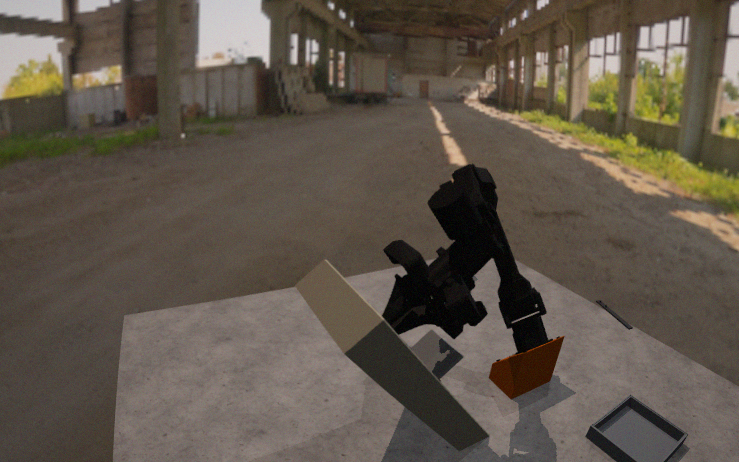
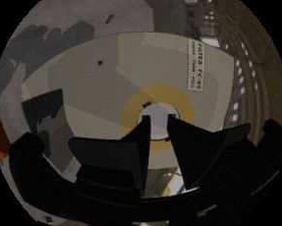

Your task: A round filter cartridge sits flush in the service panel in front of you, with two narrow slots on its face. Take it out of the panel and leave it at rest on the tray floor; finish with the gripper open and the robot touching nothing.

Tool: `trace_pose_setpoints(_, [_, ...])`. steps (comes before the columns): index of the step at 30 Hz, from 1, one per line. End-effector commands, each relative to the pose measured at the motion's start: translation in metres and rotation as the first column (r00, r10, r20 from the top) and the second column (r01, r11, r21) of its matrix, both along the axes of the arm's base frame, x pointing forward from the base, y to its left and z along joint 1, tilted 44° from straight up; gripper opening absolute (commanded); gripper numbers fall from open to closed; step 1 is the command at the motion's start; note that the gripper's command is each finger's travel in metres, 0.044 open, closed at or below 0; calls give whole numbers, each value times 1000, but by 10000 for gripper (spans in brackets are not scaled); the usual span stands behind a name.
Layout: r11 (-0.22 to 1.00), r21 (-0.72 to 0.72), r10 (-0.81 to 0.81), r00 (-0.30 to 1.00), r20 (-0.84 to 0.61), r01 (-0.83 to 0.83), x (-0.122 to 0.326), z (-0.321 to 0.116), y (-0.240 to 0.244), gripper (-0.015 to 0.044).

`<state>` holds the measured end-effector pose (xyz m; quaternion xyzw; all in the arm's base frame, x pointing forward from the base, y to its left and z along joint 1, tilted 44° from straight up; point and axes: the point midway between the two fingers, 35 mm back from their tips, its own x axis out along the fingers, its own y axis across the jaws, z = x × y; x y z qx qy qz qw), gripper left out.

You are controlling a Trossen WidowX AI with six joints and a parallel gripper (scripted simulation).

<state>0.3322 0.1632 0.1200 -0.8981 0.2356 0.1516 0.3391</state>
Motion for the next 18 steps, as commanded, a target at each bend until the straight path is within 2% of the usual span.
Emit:
trace_pose_setpoints(1, [984,161,-83,996,44,75,4,-2,-2,0])
trace_pose_setpoints(9, [904,394,-221,971,96,167,5,-3,-2,0])
trace_pose_setpoints(18, [739,633,-380,918,111,230,5,-3,-2,0])
